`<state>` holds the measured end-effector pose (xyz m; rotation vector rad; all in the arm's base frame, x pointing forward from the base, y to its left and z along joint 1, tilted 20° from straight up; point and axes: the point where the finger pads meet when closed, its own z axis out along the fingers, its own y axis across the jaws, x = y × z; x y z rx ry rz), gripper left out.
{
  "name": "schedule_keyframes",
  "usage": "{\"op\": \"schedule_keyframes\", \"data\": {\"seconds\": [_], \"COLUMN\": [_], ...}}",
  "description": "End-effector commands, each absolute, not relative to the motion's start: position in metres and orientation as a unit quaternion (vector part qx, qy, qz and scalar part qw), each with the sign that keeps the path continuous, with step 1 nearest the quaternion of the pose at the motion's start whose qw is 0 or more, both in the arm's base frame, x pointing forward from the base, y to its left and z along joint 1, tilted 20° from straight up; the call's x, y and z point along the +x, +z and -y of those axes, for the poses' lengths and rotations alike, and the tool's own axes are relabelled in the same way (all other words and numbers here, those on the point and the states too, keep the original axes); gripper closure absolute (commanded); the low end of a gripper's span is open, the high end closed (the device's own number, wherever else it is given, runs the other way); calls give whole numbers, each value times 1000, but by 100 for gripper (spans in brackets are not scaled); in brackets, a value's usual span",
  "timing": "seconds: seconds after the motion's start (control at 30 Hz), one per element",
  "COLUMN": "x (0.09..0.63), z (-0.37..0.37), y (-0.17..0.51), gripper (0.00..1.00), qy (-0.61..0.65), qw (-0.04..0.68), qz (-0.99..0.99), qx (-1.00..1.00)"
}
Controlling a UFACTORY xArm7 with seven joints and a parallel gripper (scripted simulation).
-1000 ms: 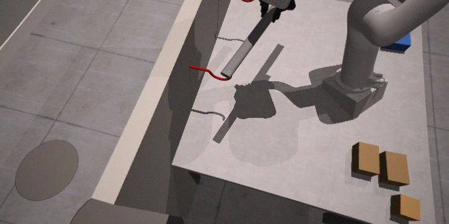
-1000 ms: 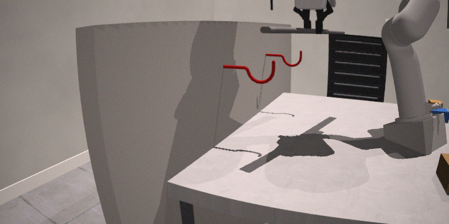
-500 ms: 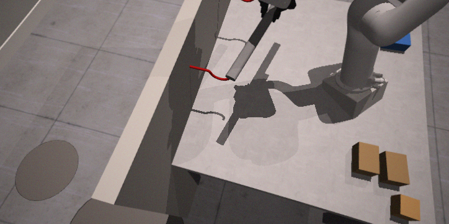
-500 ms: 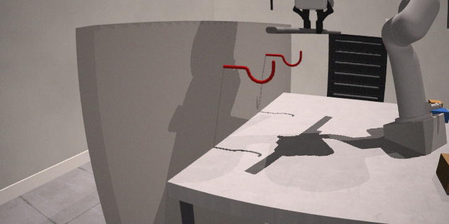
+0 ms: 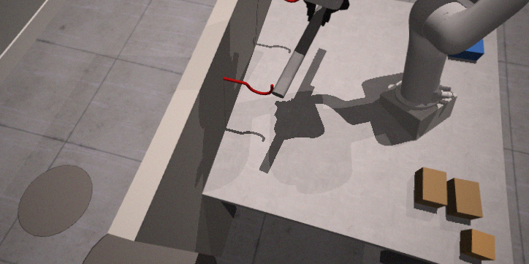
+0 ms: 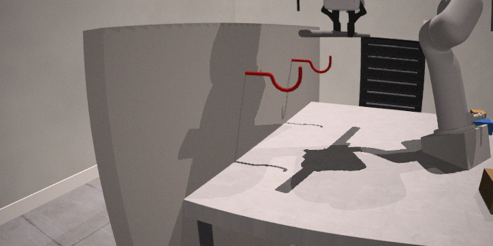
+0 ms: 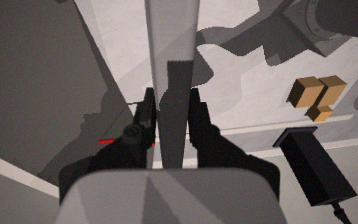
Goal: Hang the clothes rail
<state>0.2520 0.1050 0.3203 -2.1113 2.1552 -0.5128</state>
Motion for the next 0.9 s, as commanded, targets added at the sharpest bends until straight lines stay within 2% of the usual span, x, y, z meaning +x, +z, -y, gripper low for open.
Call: {"op": "schedule_keyframes", "data": {"seconds": [0.0,0.87], "x": [252,252], "z": [-106,-106], "y": [322,322], "gripper": [100,100], "qy": [-168,-170], "qw": [41,31], "qz": [-696,-656], "qx": [-697,-734]}}
